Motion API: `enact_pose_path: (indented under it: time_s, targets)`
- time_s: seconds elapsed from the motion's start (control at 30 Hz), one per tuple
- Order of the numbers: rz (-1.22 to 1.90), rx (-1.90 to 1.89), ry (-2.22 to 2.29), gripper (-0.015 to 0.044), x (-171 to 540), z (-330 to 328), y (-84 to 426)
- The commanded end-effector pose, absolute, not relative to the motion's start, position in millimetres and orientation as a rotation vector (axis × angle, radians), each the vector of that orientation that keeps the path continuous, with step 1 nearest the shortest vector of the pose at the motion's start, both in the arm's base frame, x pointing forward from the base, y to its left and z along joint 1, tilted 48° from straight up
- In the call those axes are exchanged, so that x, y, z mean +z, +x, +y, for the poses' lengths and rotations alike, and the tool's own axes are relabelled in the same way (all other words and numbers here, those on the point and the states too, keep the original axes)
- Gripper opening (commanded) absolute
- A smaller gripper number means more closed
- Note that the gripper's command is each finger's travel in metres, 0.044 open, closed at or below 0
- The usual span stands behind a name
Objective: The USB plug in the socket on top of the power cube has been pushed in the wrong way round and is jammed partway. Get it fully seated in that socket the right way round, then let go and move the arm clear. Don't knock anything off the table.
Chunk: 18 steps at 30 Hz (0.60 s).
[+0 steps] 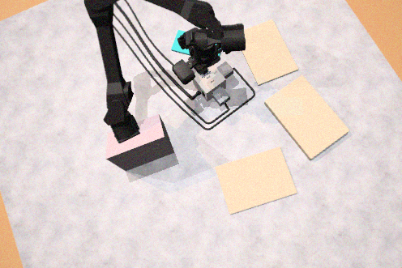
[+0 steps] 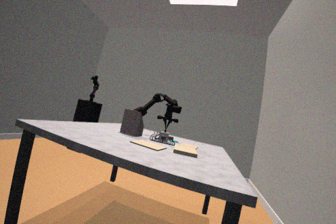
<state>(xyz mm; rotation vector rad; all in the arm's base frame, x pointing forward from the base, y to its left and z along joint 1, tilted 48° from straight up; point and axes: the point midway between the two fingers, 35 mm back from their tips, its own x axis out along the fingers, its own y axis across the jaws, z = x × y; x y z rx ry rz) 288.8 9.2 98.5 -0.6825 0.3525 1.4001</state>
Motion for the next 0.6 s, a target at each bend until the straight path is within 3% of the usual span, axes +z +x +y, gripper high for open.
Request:
enact_pose_path:
  time_s: [0.0,0.57]
  targets:
    - [0.353,1.400,-0.674,0.0000,97.6,10.5,288.0]
    - [0.353,1.400,-0.674,0.0000,96.2,12.0,288.4]
